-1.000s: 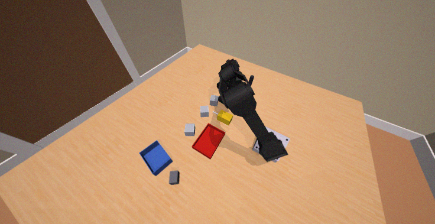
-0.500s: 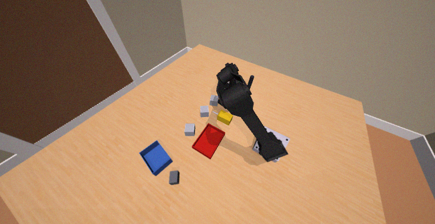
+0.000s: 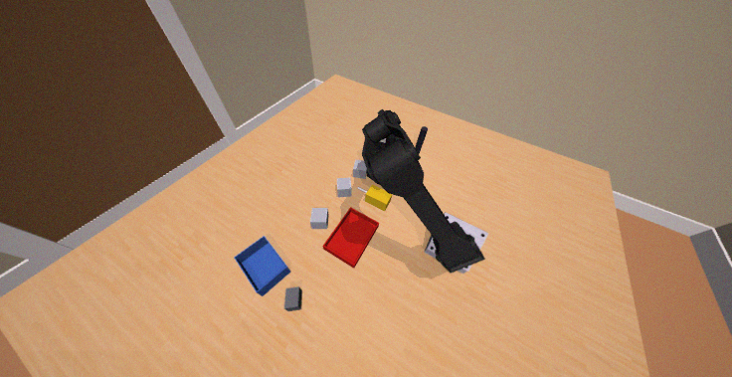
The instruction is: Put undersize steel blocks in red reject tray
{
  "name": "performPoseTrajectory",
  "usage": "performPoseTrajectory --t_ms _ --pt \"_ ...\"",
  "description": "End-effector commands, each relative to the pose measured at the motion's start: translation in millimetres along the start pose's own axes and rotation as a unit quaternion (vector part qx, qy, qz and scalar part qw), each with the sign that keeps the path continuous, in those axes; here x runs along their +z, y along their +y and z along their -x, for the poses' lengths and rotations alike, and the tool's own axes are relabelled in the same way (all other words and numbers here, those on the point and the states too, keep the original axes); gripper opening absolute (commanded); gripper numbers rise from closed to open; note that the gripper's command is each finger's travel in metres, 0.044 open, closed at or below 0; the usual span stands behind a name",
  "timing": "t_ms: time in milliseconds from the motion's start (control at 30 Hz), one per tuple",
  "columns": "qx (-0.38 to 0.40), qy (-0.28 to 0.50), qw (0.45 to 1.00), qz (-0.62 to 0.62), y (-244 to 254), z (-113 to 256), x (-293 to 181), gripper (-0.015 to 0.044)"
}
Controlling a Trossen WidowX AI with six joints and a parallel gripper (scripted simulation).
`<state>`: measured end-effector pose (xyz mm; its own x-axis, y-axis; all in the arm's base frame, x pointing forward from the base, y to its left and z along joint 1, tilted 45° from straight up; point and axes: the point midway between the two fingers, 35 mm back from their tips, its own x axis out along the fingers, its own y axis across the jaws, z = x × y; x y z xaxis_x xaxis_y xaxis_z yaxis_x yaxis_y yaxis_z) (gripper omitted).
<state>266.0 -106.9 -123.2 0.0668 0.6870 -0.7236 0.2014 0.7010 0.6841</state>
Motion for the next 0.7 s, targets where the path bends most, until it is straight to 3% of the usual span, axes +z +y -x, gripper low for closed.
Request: performPoseTrajectory --t_ms 0,200,400,467,667 --pt "0.000 0.001 1.000 0.000 0.2 0.4 0.0 0.0195" --pt "0.000 0.001 1.000 0.000 0.2 0.4 0.0 0.0155" --pt "-0.001 0.000 1.000 -0.001 -0.6 44.7 0.0 0.0000" --pt "0.000 0.000 1.000 -0.002 0.8 67.7 -5.1 0.0000" --pt "0.004 0.009 1.000 -0.005 0.9 81.9 -3.8 0.0000"
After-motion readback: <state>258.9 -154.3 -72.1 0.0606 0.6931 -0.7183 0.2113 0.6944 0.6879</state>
